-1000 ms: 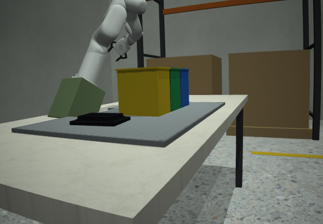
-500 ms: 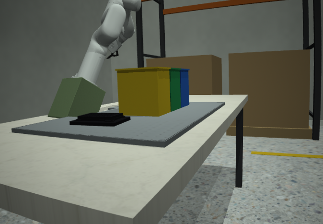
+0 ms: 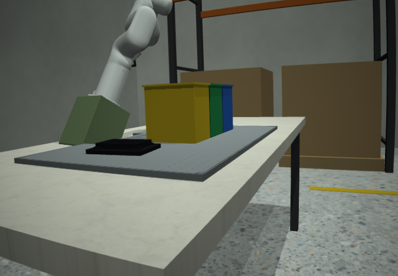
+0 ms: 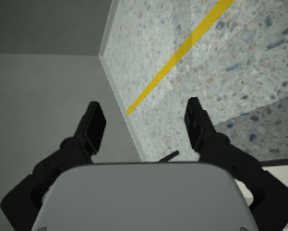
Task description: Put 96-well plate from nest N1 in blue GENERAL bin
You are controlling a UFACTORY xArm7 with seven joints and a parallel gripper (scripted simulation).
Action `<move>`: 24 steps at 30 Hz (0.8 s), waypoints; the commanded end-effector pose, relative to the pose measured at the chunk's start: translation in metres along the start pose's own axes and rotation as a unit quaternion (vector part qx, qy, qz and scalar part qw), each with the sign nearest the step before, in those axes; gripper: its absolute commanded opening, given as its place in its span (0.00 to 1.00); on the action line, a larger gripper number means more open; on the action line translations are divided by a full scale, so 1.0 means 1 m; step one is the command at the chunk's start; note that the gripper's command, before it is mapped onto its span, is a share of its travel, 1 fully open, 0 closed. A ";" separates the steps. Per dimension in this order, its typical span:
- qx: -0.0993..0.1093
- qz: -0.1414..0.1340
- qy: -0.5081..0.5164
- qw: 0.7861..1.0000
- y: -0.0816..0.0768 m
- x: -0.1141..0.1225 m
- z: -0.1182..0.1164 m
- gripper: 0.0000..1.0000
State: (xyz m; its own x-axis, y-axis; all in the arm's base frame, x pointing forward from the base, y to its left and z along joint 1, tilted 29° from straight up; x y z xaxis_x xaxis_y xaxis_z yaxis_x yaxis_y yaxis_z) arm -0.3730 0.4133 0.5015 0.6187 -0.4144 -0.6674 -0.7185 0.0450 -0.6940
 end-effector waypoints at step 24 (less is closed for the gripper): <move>-0.049 -0.035 -0.088 0.994 0.054 -0.002 -0.094 1.00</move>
Point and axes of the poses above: the point where the finger pads meet when closed, its own y axis out along the fingers, its own z axis across the jaws, x = y × z, the point moved 7 cm from there along -y, back along the fingers, and after that the axes turned 12 degrees about -y, right-handed, at the moved point
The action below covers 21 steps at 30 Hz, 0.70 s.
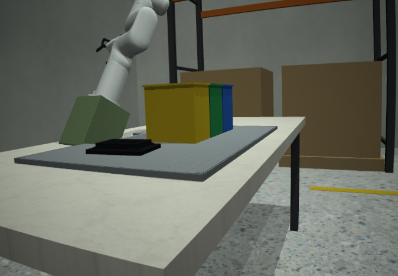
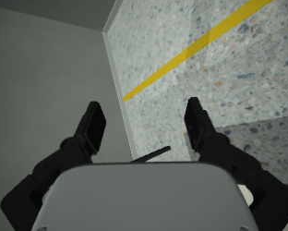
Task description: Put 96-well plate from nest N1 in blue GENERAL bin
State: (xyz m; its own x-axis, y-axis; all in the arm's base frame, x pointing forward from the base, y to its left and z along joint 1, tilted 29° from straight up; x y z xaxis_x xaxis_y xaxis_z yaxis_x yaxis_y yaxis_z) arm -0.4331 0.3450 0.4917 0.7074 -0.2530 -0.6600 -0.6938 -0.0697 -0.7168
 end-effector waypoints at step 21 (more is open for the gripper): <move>-0.049 -0.033 -0.089 0.994 0.051 -0.008 -0.088 1.00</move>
Point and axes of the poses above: the point where the finger pads meet when closed, its own y axis out along the fingers, its own z axis across the jaws, x = y × z, the point moved 7 cm from there along -y, back along the fingers, and after that the axes turned 12 degrees about -y, right-handed, at the moved point
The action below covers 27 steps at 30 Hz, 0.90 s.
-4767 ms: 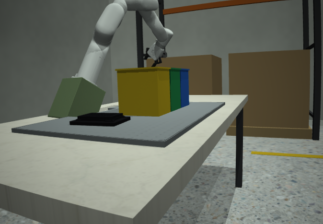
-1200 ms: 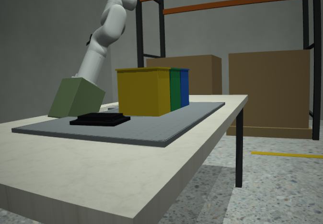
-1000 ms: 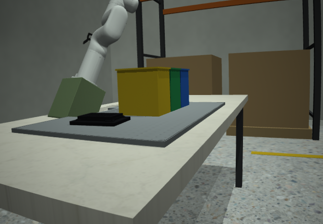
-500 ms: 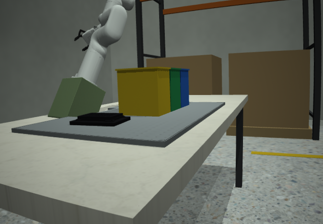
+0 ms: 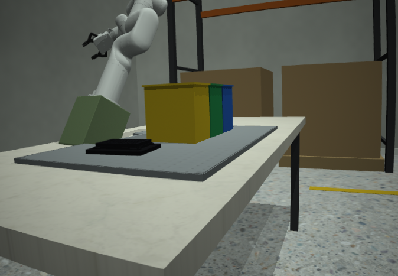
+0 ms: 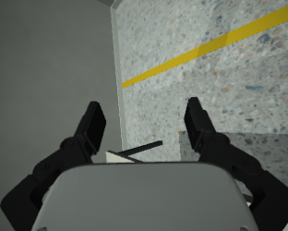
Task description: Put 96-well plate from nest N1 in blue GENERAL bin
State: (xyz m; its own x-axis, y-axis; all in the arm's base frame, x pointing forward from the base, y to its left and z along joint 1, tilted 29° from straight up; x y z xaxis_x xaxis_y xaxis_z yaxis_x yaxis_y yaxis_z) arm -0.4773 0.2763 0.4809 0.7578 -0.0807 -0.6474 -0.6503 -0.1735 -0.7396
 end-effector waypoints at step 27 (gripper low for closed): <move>-0.050 -0.034 -0.093 0.994 0.065 -0.015 -0.110 1.00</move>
Point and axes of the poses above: the point where the finger pads meet when closed, its own y axis out along the fingers, its own z axis across the jaws, x = y × z, the point moved 7 cm from there along -y, back along the fingers, and after that the axes turned 12 degrees about -y, right-handed, at the moved point
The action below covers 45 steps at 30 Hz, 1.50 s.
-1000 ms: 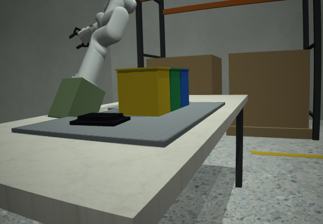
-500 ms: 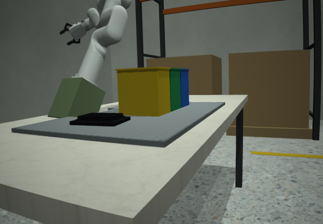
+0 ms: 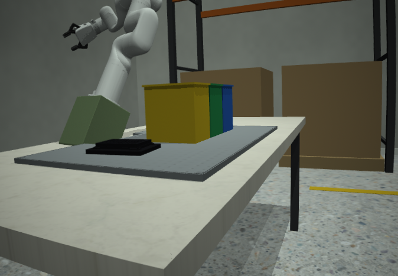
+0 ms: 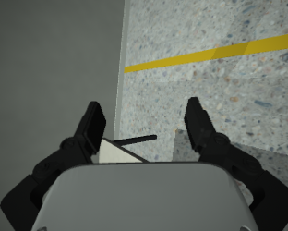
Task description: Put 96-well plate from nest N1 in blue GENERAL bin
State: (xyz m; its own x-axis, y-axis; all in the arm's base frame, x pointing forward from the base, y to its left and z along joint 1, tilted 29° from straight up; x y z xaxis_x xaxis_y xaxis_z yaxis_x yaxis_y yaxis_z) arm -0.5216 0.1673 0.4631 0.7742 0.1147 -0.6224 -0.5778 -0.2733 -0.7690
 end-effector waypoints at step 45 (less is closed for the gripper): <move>-0.094 -0.057 -0.177 0.978 0.092 -0.017 -0.171 1.00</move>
State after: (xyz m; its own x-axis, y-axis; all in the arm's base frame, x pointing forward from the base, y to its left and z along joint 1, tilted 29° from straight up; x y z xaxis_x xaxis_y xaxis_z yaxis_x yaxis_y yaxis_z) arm -0.5439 -0.0052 0.4304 0.6770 0.4671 -0.5688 -0.4068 -0.4066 -0.8180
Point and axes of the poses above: the point where the finger pads meet when closed, its own y axis out along the fingers, its own z axis across the jaws, x = y × z, the point moved 7 cm from there along -y, back along the fingers, and after that the axes turned 12 degrees about -y, right-handed, at the moved point
